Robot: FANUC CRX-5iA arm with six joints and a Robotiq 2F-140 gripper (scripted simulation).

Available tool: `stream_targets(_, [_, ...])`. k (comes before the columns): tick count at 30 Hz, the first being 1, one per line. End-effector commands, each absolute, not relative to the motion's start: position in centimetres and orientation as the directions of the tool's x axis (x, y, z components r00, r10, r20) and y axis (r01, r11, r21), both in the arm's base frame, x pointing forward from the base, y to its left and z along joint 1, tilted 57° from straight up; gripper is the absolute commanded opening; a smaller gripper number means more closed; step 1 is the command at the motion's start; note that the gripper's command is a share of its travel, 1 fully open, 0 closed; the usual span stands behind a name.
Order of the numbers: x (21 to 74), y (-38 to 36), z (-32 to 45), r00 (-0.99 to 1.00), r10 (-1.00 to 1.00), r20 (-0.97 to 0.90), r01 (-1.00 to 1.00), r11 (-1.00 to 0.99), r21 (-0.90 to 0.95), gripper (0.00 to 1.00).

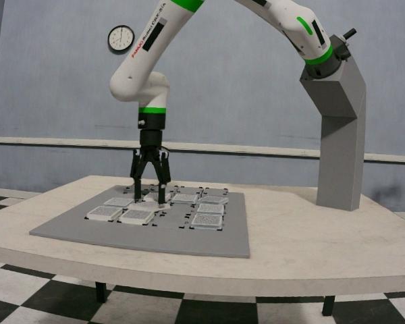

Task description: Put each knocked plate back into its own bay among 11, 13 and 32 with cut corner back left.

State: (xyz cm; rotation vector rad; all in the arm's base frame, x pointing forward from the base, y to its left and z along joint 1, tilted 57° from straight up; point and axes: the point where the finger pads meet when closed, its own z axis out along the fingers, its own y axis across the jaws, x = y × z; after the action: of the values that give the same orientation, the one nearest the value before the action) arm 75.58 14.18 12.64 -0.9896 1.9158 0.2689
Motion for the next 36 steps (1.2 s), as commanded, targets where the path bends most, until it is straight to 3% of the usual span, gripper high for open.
stream_targets(1, [75.6, 14.1, 12.7, -0.241, -0.527, -0.815, -0.73, 0.652, -0.206, 0.7])
stream_targets(36, [76.9, 15.2, 11.7, -0.241, -0.527, -0.815, -0.73, 0.652, -0.206, 0.7])
